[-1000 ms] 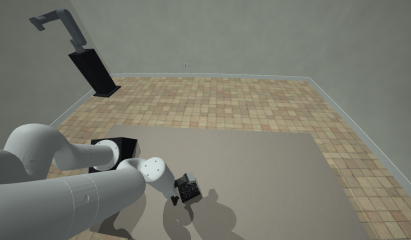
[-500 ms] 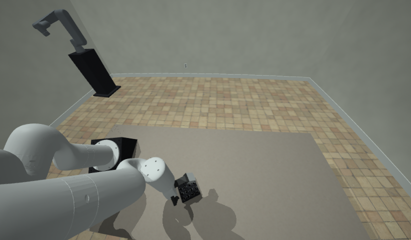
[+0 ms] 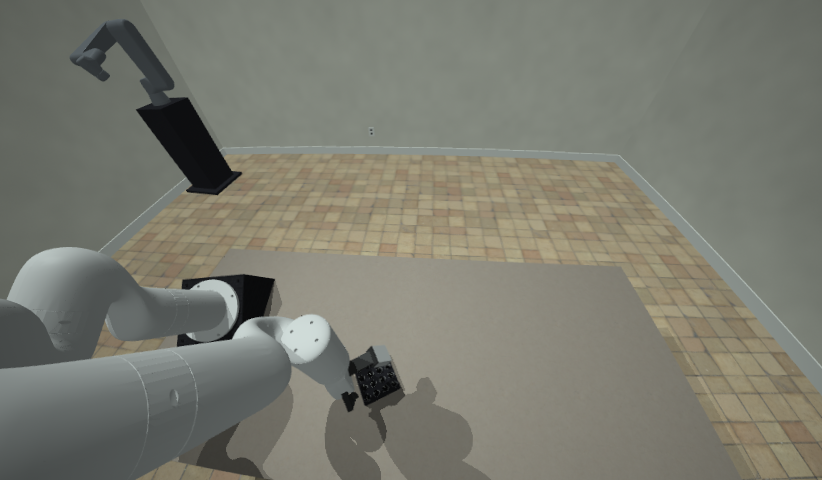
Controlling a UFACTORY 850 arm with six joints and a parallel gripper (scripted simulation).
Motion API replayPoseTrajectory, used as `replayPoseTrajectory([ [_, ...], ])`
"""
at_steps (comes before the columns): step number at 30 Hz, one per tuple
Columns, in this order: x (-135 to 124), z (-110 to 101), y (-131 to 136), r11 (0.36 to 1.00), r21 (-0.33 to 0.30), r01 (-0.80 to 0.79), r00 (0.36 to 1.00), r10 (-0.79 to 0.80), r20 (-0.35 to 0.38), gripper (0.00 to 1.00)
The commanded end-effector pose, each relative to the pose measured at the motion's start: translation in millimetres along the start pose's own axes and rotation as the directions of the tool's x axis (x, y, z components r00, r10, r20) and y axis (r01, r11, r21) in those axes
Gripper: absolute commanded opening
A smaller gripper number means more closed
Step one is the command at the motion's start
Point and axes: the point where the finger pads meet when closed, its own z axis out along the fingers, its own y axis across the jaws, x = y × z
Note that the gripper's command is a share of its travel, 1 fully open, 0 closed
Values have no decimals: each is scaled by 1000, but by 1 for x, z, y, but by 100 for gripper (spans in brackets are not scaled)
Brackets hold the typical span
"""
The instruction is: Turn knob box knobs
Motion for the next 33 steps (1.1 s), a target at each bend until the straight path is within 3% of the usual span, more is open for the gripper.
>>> replayPoseTrajectory([
  [1,1,0,0,1000,-1,0,1000,0,-1,100],
  [25,1,-1,0,1000,-1,0,1000,0,-1,100],
  [33,28,-18,-28,1000,-1,-9,1000,9,-1,100],
])
